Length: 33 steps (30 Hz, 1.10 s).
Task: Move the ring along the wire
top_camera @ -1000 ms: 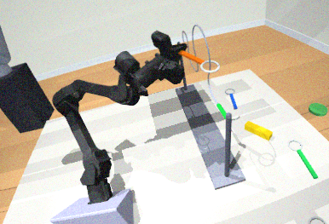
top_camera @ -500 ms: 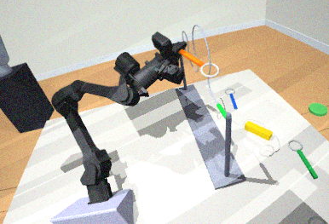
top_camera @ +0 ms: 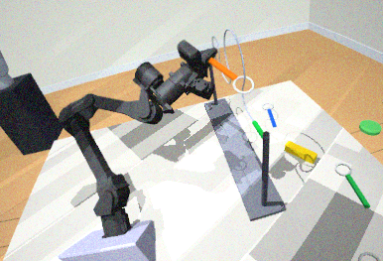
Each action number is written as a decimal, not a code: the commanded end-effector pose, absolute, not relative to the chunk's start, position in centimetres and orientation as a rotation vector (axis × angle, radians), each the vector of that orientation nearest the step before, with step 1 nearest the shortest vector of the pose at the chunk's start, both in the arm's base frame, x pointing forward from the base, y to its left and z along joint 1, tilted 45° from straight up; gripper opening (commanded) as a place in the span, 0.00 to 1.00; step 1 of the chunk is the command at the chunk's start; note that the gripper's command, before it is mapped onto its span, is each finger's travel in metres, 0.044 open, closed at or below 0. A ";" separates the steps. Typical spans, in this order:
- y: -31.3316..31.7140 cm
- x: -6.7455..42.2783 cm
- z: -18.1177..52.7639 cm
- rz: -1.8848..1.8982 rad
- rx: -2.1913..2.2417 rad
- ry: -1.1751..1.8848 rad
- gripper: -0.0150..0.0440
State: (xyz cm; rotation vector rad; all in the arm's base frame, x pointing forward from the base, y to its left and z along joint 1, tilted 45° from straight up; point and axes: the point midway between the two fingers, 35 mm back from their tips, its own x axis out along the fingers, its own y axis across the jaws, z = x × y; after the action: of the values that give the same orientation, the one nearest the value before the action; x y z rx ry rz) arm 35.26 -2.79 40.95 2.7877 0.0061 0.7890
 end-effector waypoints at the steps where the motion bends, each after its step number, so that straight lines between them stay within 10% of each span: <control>1: -2.6 35.2 40.9 0.790 2.807 -0.005 0.00; 33: 4.9 34.9 37.0 0.720 2.340 0.144 0.00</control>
State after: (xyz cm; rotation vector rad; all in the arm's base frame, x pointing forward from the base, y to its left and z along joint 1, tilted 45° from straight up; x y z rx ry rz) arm 34.92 4.19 37.73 2.4001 0.1265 0.7290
